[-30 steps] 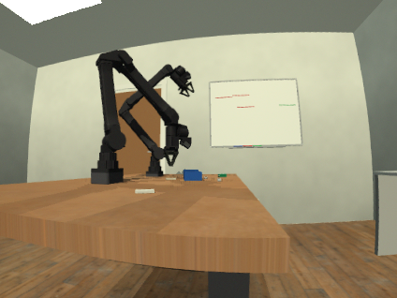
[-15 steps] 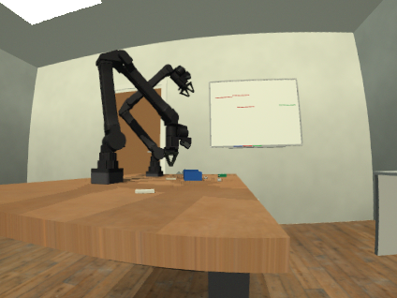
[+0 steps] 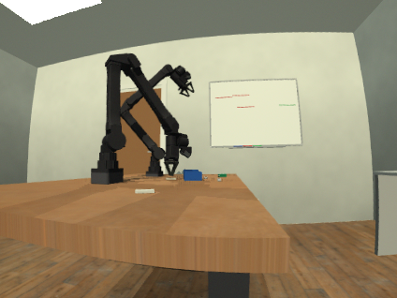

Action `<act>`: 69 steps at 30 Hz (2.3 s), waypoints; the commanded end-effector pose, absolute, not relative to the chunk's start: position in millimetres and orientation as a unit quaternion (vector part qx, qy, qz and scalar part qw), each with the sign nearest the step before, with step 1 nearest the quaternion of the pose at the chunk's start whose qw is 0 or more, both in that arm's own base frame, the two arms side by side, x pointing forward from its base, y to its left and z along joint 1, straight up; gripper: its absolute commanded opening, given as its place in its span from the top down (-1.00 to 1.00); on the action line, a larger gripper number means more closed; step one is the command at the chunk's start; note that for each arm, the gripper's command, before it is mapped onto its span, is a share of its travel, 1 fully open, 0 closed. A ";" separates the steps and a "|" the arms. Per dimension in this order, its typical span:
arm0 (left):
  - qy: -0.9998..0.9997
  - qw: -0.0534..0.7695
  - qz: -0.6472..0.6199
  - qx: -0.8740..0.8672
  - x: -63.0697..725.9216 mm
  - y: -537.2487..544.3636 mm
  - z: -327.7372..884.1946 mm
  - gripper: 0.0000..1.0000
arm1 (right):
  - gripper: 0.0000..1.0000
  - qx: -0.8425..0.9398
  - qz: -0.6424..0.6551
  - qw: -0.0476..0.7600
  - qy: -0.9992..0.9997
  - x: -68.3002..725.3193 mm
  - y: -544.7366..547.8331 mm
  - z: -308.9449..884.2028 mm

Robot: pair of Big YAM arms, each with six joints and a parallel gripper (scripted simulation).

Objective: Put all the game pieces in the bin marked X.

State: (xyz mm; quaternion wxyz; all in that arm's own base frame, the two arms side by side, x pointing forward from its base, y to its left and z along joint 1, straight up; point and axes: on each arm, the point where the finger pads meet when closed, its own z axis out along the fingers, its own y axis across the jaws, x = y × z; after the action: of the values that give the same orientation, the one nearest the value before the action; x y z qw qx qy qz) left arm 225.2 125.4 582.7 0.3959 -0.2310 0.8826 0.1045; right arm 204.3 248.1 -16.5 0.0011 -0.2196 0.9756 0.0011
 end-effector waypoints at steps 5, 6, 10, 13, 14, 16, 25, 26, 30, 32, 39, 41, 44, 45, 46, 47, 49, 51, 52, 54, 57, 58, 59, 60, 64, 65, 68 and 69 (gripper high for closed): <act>0.872 0.415 0.111 -0.234 211.0 121.3 602.9 -1.00 | 0.21 -0.218 0.000 0.000 0.976 206.7 246.6 -31.1; 0.872 0.415 0.111 -0.234 211.0 121.3 602.9 -1.00 | 0.21 -0.218 0.000 0.000 0.976 206.5 246.6 -32.4; 0.872 0.415 0.111 -0.234 211.0 121.3 602.9 -1.00 | 0.21 -0.218 0.003 0.004 0.976 209.6 251.2 -33.9; 0.872 0.415 0.111 -0.234 211.0 121.3 602.9 -1.00 | 0.21 -0.218 0.000 0.000 0.976 205.4 246.6 -39.1; 0.872 0.415 0.111 -0.234 211.0 121.3 602.9 -1.00 | 0.21 -0.218 0.000 0.000 0.976 205.4 247.2 -38.9; 0.872 0.415 0.111 -0.234 211.0 121.3 602.9 -1.00 | 0.21 -0.219 0.008 0.010 0.976 211.3 256.3 -28.9; 0.872 0.415 0.111 -0.234 211.0 121.3 602.9 -1.00 | 0.60 -0.219 0.008 0.010 0.976 210.5 256.4 -28.8; 0.872 0.415 0.111 -0.234 211.0 121.3 602.9 -1.00 | 0.60 -0.219 0.008 0.010 0.976 210.5 256.5 -28.8; 0.872 0.415 0.111 -0.234 211.0 121.3 602.9 -1.00 | 0.60 -0.219 0.008 0.010 0.976 210.4 256.5 -28.7; 0.872 0.415 0.111 -0.234 211.0 121.3 602.9 -1.00 | 0.60 -0.219 0.008 0.010 0.976 210.3 256.6 -28.7; 0.872 0.415 0.111 -0.234 211.0 121.3 602.9 -1.00 | 0.60 -0.219 0.008 0.010 0.976 210.1 256.8 -28.5; 0.872 0.415 0.111 -0.234 211.0 121.3 602.9 -1.00 | 0.60 -0.219 0.008 0.010 0.976 210.0 256.8 -28.5; 0.872 0.415 0.111 -0.234 211.0 121.3 602.9 -1.00 | 0.60 -0.219 0.008 0.010 0.976 209.9 256.9 -28.4; 0.872 0.415 0.111 -0.234 211.0 121.3 602.9 -1.00 | 0.60 -0.219 0.008 0.010 0.976 209.9 256.9 -28.4; 0.872 0.415 0.111 -0.234 211.0 121.3 602.9 -1.00 | 0.60 -0.219 0.008 0.010 0.976 209.9 256.9 -28.4; 0.872 0.415 0.111 -0.234 211.0 121.3 602.9 -1.00 | 0.60 -0.219 0.008 0.010 0.976 209.8 256.9 -28.4; 0.872 0.415 0.111 -0.234 211.0 121.3 602.9 -1.00 | 0.60 -0.219 0.008 0.010 0.976 209.8 257.0 -28.4; 0.872 0.415 0.111 -0.234 211.0 121.3 602.9 -1.00 | 0.60 -0.219 0.008 0.010 0.976 209.7 257.0 -28.3; 0.872 0.415 0.111 -0.234 211.0 121.3 602.9 -1.00 | 0.60 -0.219 0.008 0.010 0.976 209.6 257.1 -28.3; 0.872 0.415 0.111 -0.234 211.0 121.3 602.9 -1.00 | 0.60 -0.219 0.008 0.010 0.976 209.6 257.1 -28.3; 0.872 0.415 0.111 -0.234 211.0 121.3 602.9 -1.00 | 0.60 -0.219 0.016 0.020 0.975 213.6 268.3 -10.4; 0.872 0.415 0.111 -0.234 211.0 121.3 602.9 -1.00 | 0.60 -0.219 0.016 0.020 0.975 213.6 268.4 -6.8; 0.872 0.415 0.111 -0.234 211.0 121.3 602.9 -1.00 | 0.60 -0.219 0.016 0.021 0.975 213.6 268.4 -3.2; 0.872 0.415 0.111 -0.234 211.0 121.3 602.9 -1.00 | 0.60 -0.219 0.016 0.021 0.975 213.7 268.4 0.3; 0.872 0.415 0.111 -0.234 211.0 121.3 602.9 -1.00 | 0.60 -0.219 0.017 0.021 0.975 213.7 268.4 7.5; 0.872 0.415 0.111 -0.234 211.0 121.3 602.9 -1.00 | 0.60 -0.219 0.017 0.021 0.975 213.7 268.5 11.1; 0.872 0.415 0.111 -0.234 211.0 121.3 602.9 -1.00 | 0.60 -0.219 0.017 0.022 0.975 213.7 268.5 21.9; 0.872 0.415 0.111 -0.234 211.0 121.3 602.9 -1.00 | 0.60 -0.219 0.017 0.022 0.975 213.7 268.4 25.4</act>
State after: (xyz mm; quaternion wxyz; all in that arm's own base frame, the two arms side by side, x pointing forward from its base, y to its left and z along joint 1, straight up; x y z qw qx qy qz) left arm 225.2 125.4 582.7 0.3959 -0.2310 0.8826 0.1045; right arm 204.1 248.9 -0.9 0.0017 -0.2199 0.9755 0.0015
